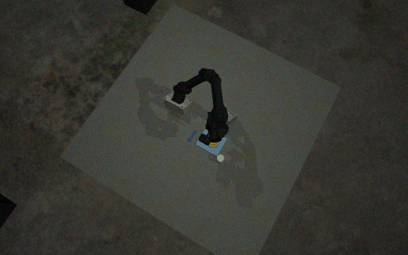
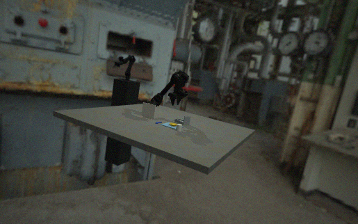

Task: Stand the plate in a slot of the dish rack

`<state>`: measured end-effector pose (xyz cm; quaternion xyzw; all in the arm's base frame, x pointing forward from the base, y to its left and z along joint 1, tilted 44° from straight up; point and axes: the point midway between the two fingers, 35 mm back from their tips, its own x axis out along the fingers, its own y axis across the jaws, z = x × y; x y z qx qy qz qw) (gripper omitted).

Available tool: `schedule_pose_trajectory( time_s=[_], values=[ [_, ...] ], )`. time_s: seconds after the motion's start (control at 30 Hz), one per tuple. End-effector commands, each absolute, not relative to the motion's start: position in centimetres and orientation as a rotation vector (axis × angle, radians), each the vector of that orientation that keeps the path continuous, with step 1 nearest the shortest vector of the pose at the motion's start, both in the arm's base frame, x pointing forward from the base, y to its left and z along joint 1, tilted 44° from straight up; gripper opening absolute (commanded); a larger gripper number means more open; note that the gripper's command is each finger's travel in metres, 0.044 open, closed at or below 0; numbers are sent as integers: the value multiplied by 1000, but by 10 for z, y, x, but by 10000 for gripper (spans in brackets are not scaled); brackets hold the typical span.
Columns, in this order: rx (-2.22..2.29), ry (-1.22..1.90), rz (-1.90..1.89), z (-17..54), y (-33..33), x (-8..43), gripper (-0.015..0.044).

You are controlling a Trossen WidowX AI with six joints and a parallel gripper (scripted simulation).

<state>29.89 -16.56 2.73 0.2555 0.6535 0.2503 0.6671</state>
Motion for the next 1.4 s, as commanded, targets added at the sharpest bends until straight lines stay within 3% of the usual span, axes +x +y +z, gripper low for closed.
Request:
schedule_pose_trajectory(
  time_s=[0.0,0.3,1.37],
  values=[
    [577,1482,592,25,-165,299,400],
    [579,1479,595,-53,-87,308,400],
    [580,1478,596,-87,-56,311,400]
  ],
)
